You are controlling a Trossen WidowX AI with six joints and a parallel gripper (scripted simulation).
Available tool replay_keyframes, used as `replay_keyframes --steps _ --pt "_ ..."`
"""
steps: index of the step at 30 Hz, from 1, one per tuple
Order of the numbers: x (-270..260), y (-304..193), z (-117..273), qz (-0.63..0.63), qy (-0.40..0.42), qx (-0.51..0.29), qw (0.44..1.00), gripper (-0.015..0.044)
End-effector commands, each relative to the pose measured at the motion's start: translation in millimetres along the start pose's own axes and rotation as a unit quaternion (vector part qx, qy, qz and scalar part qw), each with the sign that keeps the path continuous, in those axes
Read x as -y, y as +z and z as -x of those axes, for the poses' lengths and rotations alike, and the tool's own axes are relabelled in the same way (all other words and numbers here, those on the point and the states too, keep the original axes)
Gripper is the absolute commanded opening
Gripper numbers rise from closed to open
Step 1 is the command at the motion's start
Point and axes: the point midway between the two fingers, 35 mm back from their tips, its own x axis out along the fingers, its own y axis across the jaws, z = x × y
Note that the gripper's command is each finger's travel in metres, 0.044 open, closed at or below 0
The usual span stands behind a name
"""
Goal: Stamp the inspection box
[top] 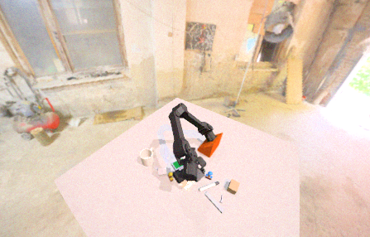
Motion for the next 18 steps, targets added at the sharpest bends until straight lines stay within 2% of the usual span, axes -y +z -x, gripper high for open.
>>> replay_keyframes --steps 1,18 --pt "-0.1 -0.5 -3.7 0.004 -0.002 -0.002 1.000 0.0000" --pt "0.0 -0.8 -14.9 0.004 -0.002 -0.002 1.000 0.0000"
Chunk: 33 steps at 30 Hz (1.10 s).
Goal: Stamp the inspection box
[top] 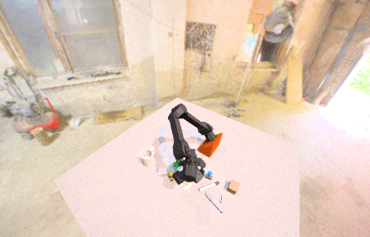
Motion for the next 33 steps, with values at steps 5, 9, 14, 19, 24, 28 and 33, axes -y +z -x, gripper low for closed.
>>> replay_keyframes --steps 5,9,14,19,24,28,33 --pt "-0.3 -0.8 -6.2 0.004 -0.001 -0.002 1.000 0.0000" --pt "-0.3 -0.9 -8.9 0.004 -0.001 -0.002 1.000 0.0000" --pt "-0.4 -1.1 -12.1 0.004 -0.001 -0.002 1.000 0.0000" --pt "-0.5 -1.4 -15.4 0.004 -0.002 -0.002 1.000 0.0000" --pt "-0.6 -1.7 -18.6 0.004 -0.002 -0.002 1.000 0.0000" --pt "-0.8 -1.9 -21.2 0.004 -0.002 -0.003 1.000 0.0000" --pt "-1.0 -2.2 -24.4 0.004 -0.002 -0.003 1.000 0.0000"
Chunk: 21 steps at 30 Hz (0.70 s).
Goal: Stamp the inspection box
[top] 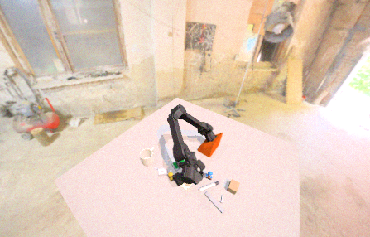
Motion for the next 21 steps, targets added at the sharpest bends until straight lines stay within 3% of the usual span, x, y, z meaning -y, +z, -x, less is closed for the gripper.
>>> replay_keyframes --steps 1,21 --pt "-0.5 -0.8 -3.5 0.004 -0.001 -0.003 1.000 0.0000" --pt "-0.5 -1.0 -7.0 0.004 -0.001 -0.003 1.000 0.0000"
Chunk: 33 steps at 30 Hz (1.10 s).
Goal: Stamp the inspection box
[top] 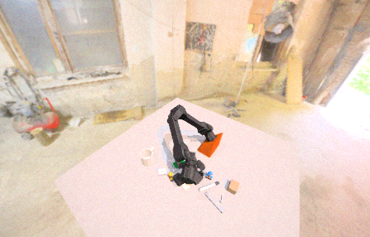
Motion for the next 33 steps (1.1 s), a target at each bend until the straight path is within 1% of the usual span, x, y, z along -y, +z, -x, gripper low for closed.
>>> replay_keyframes --steps 1,33 --pt "0.6 -0.3 -1.3 0.003 -0.002 -0.002 1.000 0.0000" --pt "0.6 -0.4 -4.0 0.003 -0.002 -0.002 1.000 0.0000"
